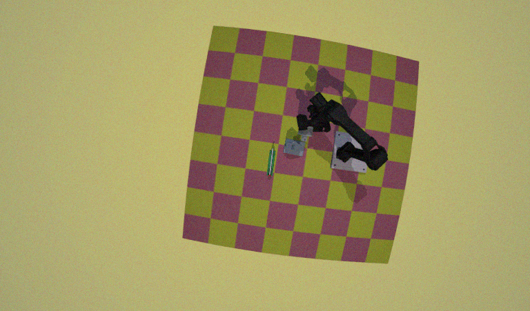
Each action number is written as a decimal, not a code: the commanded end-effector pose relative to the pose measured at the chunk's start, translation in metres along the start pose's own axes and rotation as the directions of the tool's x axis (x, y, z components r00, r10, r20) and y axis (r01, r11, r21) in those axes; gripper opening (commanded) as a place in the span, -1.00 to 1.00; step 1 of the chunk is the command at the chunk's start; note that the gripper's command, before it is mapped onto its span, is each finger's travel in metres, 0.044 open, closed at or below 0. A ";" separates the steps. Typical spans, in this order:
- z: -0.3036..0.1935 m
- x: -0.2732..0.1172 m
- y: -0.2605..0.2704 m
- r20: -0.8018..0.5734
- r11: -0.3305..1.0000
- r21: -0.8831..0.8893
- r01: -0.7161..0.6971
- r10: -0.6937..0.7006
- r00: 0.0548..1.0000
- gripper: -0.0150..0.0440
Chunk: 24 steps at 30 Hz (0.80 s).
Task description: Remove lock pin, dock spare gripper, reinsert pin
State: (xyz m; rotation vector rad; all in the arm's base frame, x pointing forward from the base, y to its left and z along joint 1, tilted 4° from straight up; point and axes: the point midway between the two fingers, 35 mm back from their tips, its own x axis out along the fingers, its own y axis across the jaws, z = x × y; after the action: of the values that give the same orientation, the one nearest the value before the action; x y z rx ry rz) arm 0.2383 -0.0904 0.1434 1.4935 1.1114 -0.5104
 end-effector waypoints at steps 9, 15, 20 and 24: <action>-0.011 0.002 0.001 -0.063 0.965 -0.260 -0.027 0.011 0.998 -0.49; -0.016 0.003 0.001 -0.092 0.920 -0.389 -0.048 0.013 0.996 -0.49; -0.020 0.004 0.000 -0.116 0.869 -0.490 -0.070 0.015 0.993 -0.49; -0.024 0.004 0.000 -0.134 0.820 -0.566 -0.090 0.016 0.991 -0.49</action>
State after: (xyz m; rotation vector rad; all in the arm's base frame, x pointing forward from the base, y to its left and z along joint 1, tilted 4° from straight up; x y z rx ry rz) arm 0.2342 -0.0701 0.1448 1.0609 1.1871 -0.0760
